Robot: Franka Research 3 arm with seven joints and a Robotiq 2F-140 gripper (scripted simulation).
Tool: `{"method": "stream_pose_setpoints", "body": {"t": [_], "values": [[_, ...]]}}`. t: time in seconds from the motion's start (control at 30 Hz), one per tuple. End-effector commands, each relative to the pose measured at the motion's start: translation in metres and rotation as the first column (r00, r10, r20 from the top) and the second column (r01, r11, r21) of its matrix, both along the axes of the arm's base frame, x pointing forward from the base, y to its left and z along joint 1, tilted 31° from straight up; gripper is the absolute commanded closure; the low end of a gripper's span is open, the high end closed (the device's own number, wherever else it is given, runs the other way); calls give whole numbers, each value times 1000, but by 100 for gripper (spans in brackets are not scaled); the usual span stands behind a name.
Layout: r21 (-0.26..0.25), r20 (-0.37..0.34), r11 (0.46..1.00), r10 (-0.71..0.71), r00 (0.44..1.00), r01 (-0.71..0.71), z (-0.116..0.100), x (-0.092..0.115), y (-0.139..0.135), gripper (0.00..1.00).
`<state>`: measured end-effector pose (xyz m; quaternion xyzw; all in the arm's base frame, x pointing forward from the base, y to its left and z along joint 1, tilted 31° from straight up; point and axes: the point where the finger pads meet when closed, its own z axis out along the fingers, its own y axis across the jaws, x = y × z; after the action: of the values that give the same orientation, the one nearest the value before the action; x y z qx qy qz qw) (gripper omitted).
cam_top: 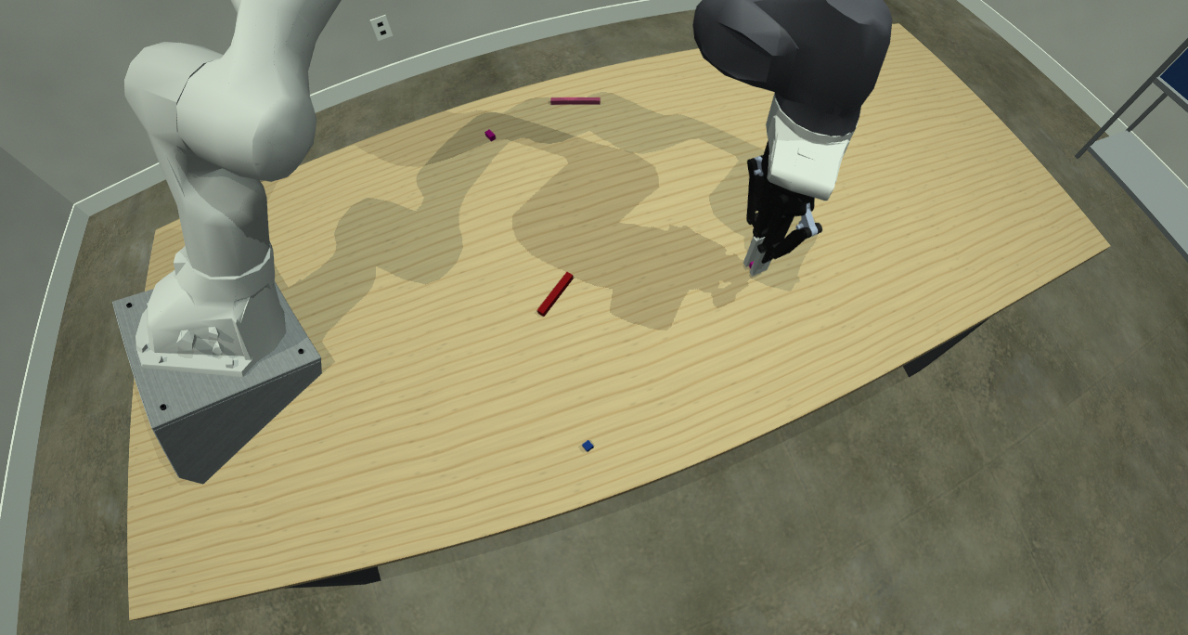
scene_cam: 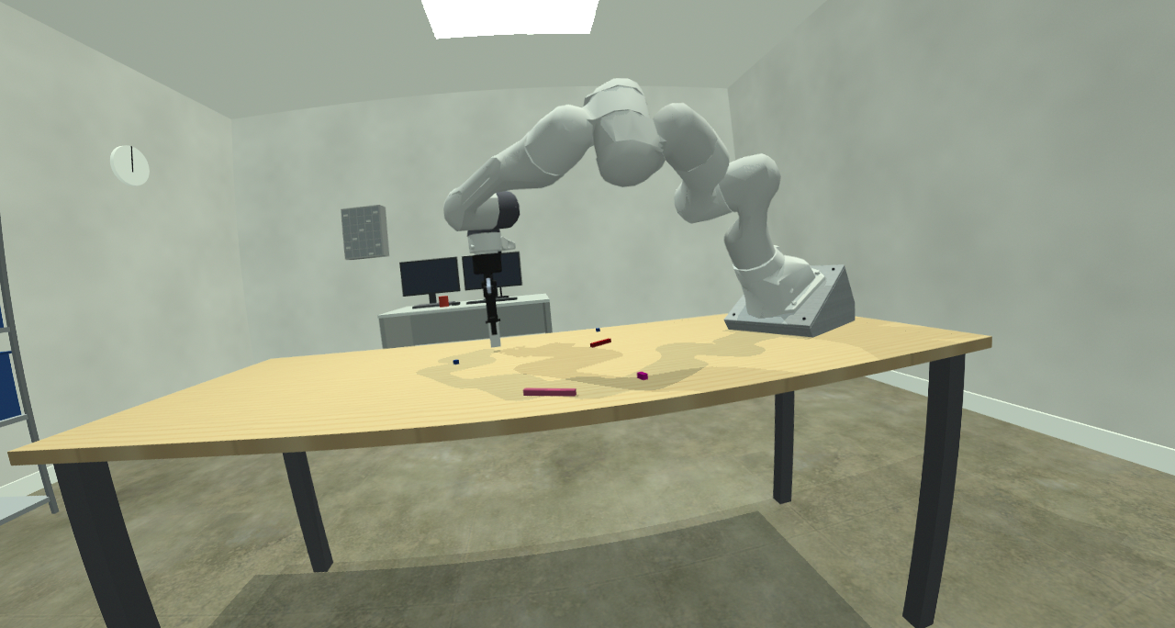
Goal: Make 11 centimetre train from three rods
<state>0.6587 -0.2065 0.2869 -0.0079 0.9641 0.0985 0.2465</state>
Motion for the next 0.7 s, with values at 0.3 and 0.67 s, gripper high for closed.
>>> {"method": "stream_pose_setpoints", "body": {"t": [0.3, 0.67], "values": [[-1, 5, 1000, 2, 1000, -2, -5, 4, 1, 88], [-1, 5, 1000, 2, 1000, -2, -9, 7, 2, 88]]}}
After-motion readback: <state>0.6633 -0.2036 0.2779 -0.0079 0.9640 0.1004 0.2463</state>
